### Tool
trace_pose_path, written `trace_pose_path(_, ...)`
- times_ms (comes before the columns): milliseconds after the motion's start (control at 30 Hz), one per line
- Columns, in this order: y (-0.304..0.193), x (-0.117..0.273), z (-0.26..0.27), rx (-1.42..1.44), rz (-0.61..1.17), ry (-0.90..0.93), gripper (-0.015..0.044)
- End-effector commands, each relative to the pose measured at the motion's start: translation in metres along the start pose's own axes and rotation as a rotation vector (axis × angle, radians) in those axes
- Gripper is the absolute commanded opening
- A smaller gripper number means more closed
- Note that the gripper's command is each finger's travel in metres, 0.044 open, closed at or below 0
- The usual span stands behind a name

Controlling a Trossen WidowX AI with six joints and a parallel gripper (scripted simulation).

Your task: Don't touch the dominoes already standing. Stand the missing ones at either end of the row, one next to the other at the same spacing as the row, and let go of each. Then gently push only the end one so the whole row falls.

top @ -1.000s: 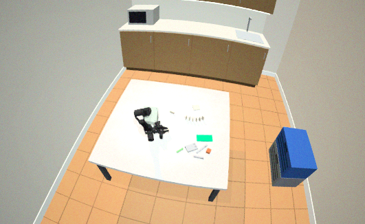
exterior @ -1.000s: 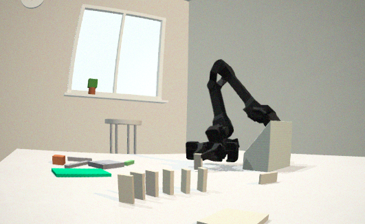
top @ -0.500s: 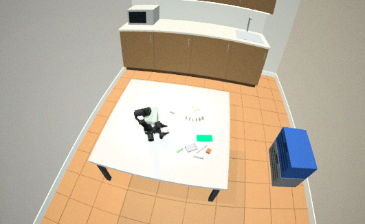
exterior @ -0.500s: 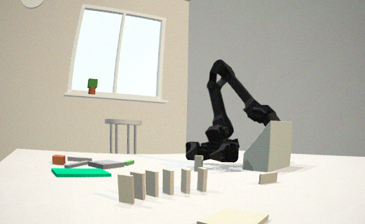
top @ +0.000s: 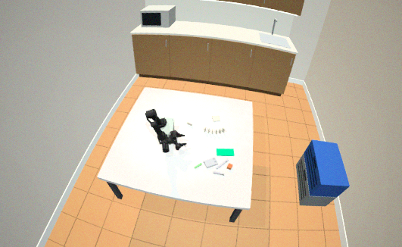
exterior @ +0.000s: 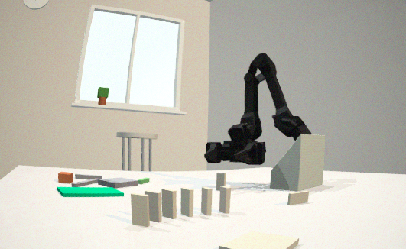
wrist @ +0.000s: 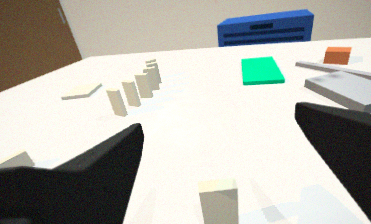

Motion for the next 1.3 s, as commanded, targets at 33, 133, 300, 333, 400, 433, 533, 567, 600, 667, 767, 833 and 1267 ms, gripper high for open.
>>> trace_pose_path(33,0.004,-0.005,0.002,-0.044,0.023,0.038,0.0440)
trace_pose_path(133,0.006,-0.021,0.001,-0.139,0.089,0.137,0.0440)
trace_pose_path(300,0.014,-0.052,0.002,-0.287,0.288,0.323,0.0440)
trace_pose_path(333,0.016,-0.057,0.003,-0.298,0.339,0.355,0.0440)
trace_pose_path(400,0.020,-0.067,0.006,-0.309,0.444,0.409,0.0440)
trace_pose_path(433,0.022,-0.072,0.008,-0.309,0.498,0.431,0.0440)
trace_pose_path(533,0.029,-0.077,0.014,-0.323,0.679,0.478,0.0440)
trace_pose_path(567,0.031,-0.078,0.017,-0.325,0.743,0.486,0.0440)
trace_pose_path(600,0.033,-0.077,0.018,-0.322,0.807,0.490,0.0440)
trace_pose_path(667,0.041,-0.075,0.019,-0.313,0.951,0.479,0.0440)
trace_pose_path(767,0.055,-0.070,0.015,-0.253,1.165,0.411,0.0440)
trace_pose_path(833,0.064,-0.065,0.009,-0.182,1.297,0.335,0.0440)
trace_pose_path(1267,0.084,-0.060,-0.006,-0.010,1.459,0.151,0.0440)
Point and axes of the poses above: the point midway between the two fingers, 35 mm back from their tips, its own x axis back along the fingers, its own z axis across the jaws, y = z × x, the point moved 4 cm from there along x, back along the fingers, and after that the axes turned 6 degrees about x, right-handed, at the moved point
